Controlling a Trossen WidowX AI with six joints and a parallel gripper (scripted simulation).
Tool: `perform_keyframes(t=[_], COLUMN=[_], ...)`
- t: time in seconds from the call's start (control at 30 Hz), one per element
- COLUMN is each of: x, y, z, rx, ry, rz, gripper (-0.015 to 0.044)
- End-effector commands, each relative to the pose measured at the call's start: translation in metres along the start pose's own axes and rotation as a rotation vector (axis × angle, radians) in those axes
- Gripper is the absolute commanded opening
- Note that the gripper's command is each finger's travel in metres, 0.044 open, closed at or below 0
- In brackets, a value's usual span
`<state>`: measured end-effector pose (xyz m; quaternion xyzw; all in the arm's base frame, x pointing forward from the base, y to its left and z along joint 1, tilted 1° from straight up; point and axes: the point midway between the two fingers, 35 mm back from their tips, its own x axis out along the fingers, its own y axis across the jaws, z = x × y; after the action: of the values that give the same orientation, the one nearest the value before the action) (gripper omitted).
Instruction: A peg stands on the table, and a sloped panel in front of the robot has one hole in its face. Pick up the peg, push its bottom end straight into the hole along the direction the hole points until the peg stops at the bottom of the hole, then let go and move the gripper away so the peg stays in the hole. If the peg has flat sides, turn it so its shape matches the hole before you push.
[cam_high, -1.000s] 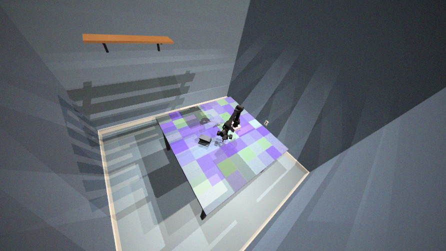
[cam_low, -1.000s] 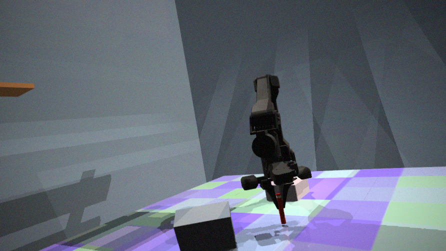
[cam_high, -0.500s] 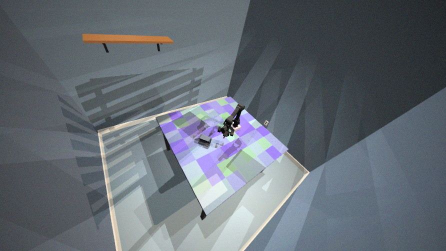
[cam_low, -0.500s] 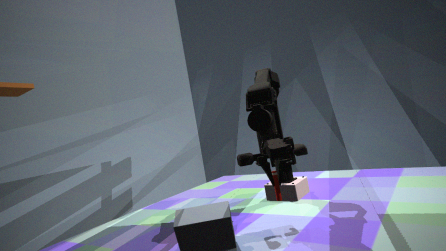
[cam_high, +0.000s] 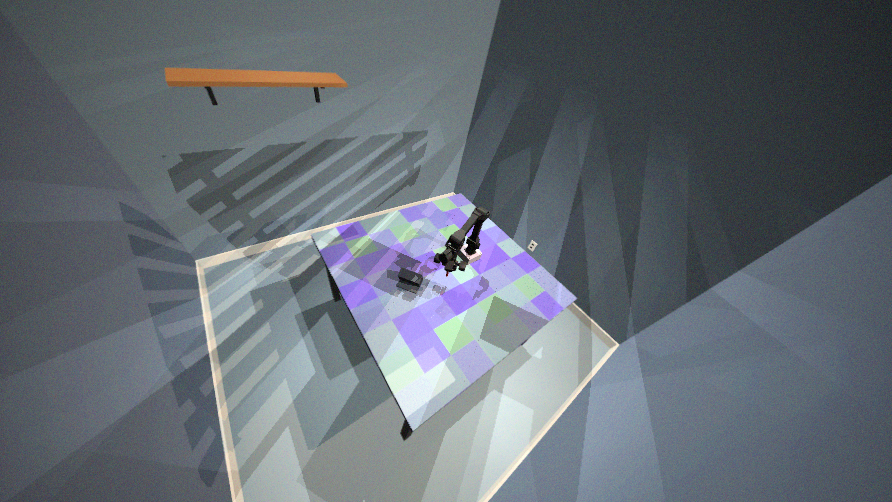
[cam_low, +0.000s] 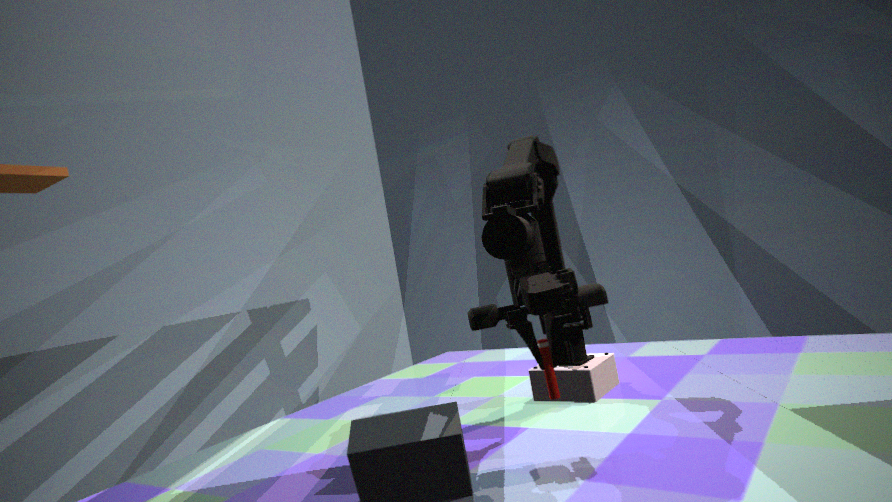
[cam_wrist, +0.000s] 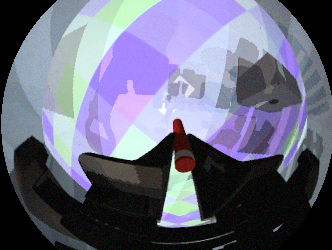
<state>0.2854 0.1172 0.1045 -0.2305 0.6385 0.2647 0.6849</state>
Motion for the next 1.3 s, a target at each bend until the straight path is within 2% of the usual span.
perform_keyframes(t=[0.0,1.27], x=[0.002,0.018], y=[-0.003,-0.041], z=[0.001,0.004], rx=[0.029,0.222], ry=[-0.017,-0.188], rz=[0.017,0.141], gripper=[0.0000,0.0000])
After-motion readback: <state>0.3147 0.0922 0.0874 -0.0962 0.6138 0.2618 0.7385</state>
